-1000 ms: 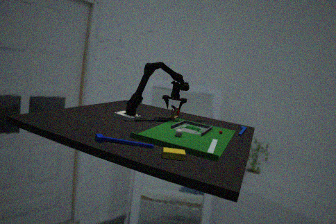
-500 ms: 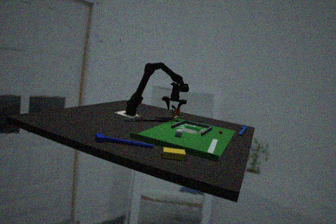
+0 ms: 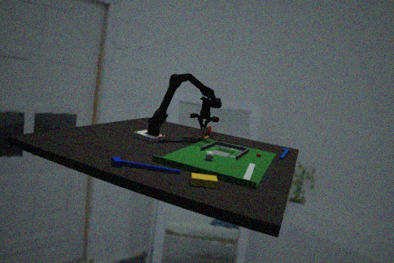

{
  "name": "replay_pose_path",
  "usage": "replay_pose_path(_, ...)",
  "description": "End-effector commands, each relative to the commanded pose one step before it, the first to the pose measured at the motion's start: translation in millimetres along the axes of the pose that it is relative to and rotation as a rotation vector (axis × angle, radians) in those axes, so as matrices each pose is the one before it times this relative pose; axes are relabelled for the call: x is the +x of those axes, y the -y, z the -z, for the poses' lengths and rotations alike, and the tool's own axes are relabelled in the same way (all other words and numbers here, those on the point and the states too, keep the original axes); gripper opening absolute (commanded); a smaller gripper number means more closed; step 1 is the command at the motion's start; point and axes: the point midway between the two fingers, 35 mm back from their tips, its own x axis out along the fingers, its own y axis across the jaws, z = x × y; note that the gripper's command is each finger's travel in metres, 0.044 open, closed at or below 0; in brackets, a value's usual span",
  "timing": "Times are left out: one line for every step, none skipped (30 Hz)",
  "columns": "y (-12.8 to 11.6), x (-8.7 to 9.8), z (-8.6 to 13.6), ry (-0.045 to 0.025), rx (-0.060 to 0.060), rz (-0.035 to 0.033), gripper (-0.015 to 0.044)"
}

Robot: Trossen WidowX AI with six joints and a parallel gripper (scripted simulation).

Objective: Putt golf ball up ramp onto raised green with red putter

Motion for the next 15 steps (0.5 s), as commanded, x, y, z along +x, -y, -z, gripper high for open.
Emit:
replay_pose_path(0.11, -0.98, -0.03, -0.00053, -0.0002, 0.0002, 0.0)
replay_pose_path(0.2, -1.47, -0.21, 0.00003, 0.0, 0.00001, 0.0)
replay_pose_path(0.27, -2.12, -0.29, 0.00005, 0.0, 0.00002, 0.0)
replay_pose_path(0.34, -2.78, -0.36, 0.00006, 0.0, 0.00002, 0.0)
replay_pose_path(0.39, -3.46, -0.42, 0.00007, 0.0, 0.00002, 0.0)
replay_pose_path(0.42, -4.12, -0.45, 0.00008, 0.0, 0.00002, 0.0)
replay_pose_path(0.4, -4.49, -0.44, 0.00008, 0.0, 0.00002, 0.0)
replay_pose_path(0.35, -4.58, -0.39, 0.00008, 0.0, 0.00001, 0.0)
replay_pose_path(0.3, -4.6, -0.33, 0.00007, 0.0, 0.0, 0.0)
replay_pose_path(0.24, -4.61, -0.27, 0.00006, 0.0, 0.0, 0.0)
replay_pose_path(0.18, -4.61, -0.21, 0.00006, 0.0, -0.00001, 0.0)
replay_pose_path(0.12, -4.62, -0.16, 0.00005, 0.0, -0.00001, 0.0)
replay_pose_path(0.06, -4.62, -0.1, 0.00005, 0.0, -0.00002, 0.0)
replay_pose_path(0.0, -4.63, -0.04, 0.00004, 0.0, -0.00003, 0.0)
replay_pose_path(-0.06, -4.63, 0.02, 0.00003, 0.0, -0.00003, 0.0)
